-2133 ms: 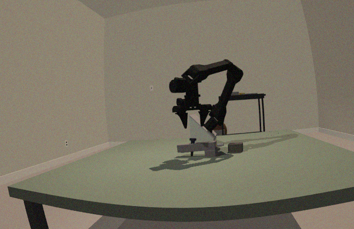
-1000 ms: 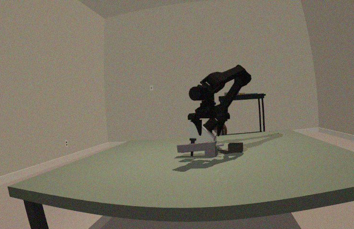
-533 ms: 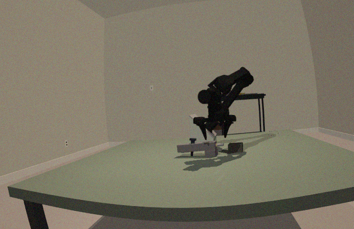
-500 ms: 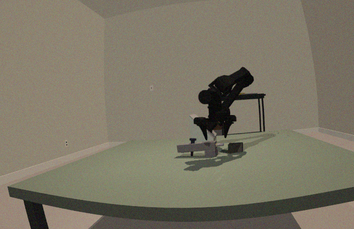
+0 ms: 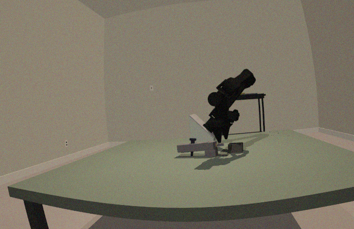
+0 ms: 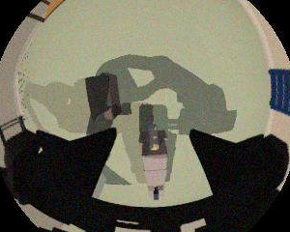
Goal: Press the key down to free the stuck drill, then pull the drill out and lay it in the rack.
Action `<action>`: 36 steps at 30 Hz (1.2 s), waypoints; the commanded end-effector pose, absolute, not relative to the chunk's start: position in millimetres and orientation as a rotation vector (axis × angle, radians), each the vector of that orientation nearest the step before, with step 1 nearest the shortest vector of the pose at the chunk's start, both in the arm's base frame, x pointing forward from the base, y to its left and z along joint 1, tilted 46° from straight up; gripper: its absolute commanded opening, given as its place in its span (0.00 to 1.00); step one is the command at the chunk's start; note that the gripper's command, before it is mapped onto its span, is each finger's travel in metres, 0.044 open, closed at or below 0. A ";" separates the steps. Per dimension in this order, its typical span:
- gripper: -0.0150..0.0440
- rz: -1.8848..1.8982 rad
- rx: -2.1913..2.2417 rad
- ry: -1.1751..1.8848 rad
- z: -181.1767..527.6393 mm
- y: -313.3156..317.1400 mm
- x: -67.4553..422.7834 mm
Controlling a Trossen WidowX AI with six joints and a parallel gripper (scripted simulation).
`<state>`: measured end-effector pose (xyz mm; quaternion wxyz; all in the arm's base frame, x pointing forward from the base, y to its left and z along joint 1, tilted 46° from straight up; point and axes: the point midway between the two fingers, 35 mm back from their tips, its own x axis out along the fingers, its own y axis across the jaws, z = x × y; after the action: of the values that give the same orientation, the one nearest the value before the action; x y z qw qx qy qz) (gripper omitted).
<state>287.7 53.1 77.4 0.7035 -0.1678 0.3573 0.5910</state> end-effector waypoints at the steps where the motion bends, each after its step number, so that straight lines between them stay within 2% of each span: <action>1: 1.00 1.359 -0.467 0.706 81.8 56.9 287.2; 36: 1.00 1.359 -0.467 0.706 55.6 72.1 288.8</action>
<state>289.4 68.7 62.5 0.6963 -0.2146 0.3145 0.6084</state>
